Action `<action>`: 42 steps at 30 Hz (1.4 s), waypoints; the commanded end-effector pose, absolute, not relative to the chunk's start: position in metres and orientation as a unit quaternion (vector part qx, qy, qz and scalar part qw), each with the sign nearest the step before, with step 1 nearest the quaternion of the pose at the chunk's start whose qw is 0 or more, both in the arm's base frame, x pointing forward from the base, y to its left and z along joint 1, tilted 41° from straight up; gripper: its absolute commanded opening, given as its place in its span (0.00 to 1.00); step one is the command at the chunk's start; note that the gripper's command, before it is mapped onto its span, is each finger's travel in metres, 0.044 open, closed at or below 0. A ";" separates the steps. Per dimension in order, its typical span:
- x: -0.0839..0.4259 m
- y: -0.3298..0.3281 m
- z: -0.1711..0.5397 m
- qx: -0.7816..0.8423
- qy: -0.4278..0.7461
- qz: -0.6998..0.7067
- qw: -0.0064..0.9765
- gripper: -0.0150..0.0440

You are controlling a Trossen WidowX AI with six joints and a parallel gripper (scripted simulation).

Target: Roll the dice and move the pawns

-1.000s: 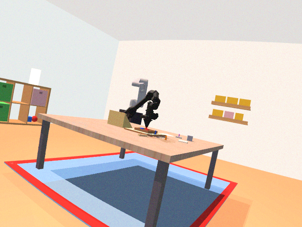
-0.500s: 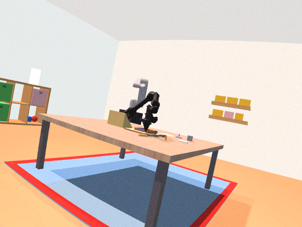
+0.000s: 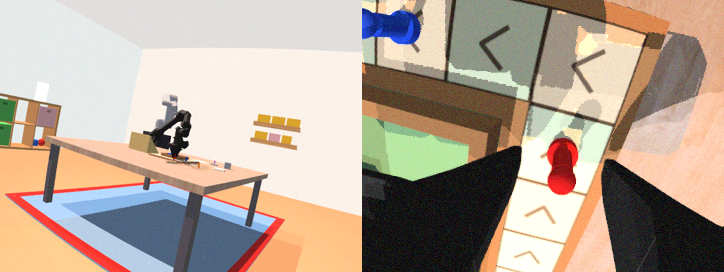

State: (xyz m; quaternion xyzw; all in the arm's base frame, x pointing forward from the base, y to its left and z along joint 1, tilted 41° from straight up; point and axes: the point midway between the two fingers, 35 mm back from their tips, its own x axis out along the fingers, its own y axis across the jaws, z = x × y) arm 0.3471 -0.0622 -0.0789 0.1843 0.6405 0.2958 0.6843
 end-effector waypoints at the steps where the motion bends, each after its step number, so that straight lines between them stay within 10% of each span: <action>1: 0.347 -0.062 -0.079 0.184 0.640 0.296 0.684 0.74; 7: 0.348 -0.069 -0.071 0.184 0.641 0.296 0.684 1.00; 14: 0.346 -0.093 -0.042 0.187 0.641 0.295 0.683 1.00; 23: 0.388 -0.026 0.022 0.120 0.607 0.359 0.698 0.60; 42: 0.388 -0.012 0.009 0.120 0.607 0.359 0.698 0.59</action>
